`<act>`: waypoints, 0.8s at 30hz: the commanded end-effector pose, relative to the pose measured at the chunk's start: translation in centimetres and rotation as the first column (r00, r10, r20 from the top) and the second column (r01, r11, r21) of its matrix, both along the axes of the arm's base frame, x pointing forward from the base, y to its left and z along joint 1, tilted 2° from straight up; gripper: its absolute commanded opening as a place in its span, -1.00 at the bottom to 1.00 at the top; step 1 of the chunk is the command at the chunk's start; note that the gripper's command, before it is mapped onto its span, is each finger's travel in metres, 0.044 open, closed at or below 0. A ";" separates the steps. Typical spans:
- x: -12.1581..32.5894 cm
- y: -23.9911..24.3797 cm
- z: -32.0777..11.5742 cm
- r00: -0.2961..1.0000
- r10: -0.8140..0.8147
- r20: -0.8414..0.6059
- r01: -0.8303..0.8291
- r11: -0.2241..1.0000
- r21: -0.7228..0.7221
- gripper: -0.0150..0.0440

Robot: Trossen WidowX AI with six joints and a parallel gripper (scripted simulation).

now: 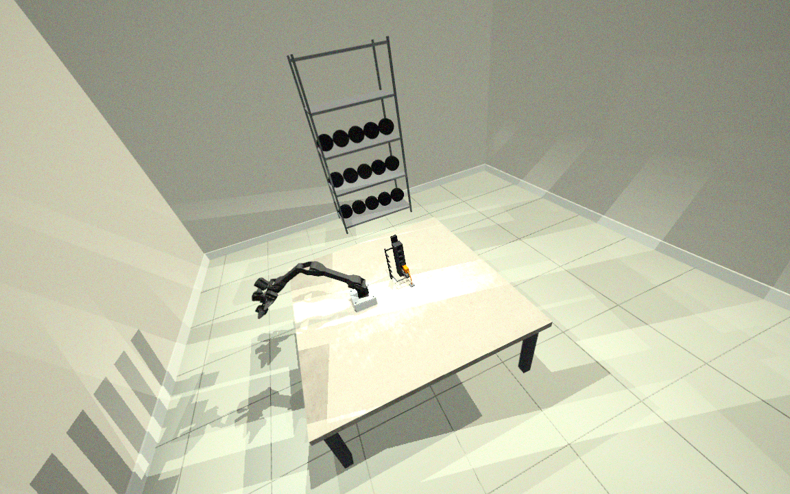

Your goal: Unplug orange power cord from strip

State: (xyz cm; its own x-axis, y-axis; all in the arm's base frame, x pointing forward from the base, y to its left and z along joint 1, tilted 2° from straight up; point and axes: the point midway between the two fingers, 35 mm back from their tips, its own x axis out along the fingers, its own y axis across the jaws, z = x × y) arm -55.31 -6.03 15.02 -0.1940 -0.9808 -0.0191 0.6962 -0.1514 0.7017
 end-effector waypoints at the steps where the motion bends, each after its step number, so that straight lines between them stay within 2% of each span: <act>1: 0.0 0.1 0.0 1.000 -0.002 0.001 0.002 1.000 0.000 0.78; 4: -0.2 1.5 0.0 0.999 -0.038 0.020 0.038 0.999 0.004 0.51; 9: -0.4 6.7 0.1 0.981 -0.172 0.091 0.171 0.985 0.019 0.06; 16: 0.2 14.6 0.1 0.911 -0.365 0.192 0.363 0.931 0.047 0.05; 24: 2.5 23.9 0.2 0.772 -0.568 0.286 0.570 0.817 0.087 0.05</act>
